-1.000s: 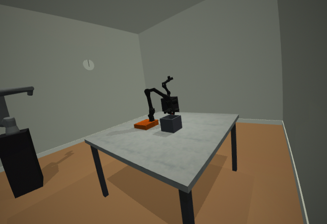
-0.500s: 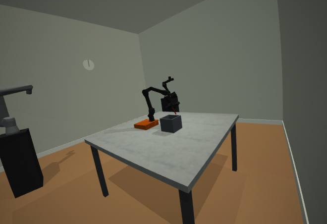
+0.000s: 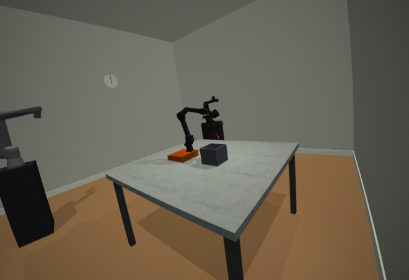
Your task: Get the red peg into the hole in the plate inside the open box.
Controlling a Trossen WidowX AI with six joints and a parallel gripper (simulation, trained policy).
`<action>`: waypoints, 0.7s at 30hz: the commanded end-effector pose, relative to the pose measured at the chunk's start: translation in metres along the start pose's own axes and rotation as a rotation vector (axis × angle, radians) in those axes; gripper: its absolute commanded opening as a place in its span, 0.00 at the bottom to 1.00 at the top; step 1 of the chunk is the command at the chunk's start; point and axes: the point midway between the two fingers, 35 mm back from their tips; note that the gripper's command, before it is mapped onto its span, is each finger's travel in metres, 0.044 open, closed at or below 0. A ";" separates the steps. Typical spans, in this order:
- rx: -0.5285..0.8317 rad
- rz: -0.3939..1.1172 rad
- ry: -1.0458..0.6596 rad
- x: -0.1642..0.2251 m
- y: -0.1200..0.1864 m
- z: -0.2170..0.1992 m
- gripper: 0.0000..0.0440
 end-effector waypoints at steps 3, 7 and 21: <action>0.020 -0.042 -0.011 -0.022 0.004 -0.001 0.00; 0.041 -0.065 -0.024 -0.038 0.005 -0.002 0.00; 0.122 -0.098 -0.057 -0.081 0.000 -0.010 0.00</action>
Point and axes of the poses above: the point midway between the two fingers, 35 mm back from their tips, its own y axis back along the fingers, its own z axis across the jaws, x = y × z, and after that the axes turned 4 degrees about y, right-handed
